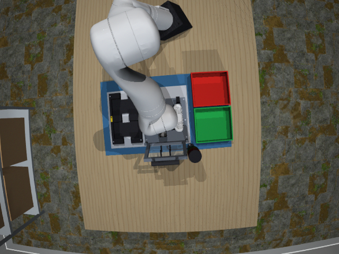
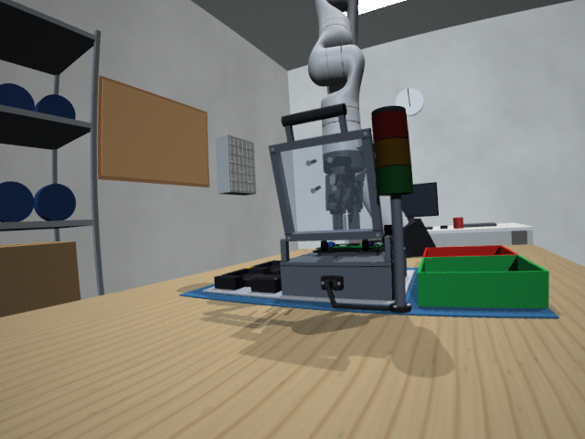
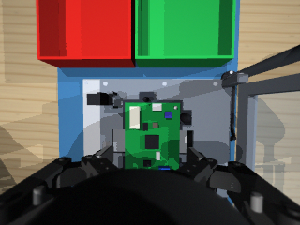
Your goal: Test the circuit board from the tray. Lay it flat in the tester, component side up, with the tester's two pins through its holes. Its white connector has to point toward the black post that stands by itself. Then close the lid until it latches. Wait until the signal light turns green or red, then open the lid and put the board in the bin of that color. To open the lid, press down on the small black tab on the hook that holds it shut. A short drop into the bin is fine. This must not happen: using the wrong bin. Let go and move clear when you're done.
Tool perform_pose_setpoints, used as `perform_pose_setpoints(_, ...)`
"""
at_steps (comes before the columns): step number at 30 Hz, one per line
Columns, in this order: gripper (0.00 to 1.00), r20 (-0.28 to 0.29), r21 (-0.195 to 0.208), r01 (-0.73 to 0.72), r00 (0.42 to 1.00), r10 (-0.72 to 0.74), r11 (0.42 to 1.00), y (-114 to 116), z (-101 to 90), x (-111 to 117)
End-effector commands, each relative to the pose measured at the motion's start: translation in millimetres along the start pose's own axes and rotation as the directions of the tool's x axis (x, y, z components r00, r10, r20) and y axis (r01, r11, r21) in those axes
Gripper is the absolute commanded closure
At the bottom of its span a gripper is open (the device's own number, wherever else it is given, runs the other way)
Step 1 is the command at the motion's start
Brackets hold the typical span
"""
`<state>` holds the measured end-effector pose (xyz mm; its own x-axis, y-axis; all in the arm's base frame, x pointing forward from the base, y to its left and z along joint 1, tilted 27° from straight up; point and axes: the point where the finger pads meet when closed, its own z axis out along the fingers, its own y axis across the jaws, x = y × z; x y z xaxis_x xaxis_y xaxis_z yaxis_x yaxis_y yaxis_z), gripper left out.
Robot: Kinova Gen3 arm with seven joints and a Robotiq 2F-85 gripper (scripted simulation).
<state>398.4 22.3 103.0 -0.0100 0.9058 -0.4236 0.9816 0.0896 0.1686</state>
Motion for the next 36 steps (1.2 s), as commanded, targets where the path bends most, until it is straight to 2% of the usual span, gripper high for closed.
perform_pose_setpoints(1, 0.00, -0.013, -0.016, 0.009, 1.000, -0.009, 1.000, 3, -15.4, 6)
perform_pose_setpoints(4, 0.00, -0.013, -0.016, 0.009, 1.000, -0.009, 1.000, 3, -19.8, 6)
perform_pose_setpoints(7, 0.00, -0.013, -0.016, 0.009, 1.000, -0.009, 1.000, 3, -34.8, 6)
perform_pose_setpoints(19, 0.00, -0.013, -0.016, 0.009, 1.000, -0.009, 1.000, 2, -109.3, 5)
perform_pose_setpoints(21, 0.00, -0.013, -0.016, 0.009, 1.000, -0.009, 1.000, 2, -109.3, 5)
perform_pose_setpoints(30, 0.00, -0.013, -0.016, 0.009, 1.000, -0.009, 1.000, 1, -166.8, 4)
perform_pose_setpoints(36, 0.00, -0.013, -0.016, 0.009, 1.000, -0.009, 1.000, 1, -198.2, 4)
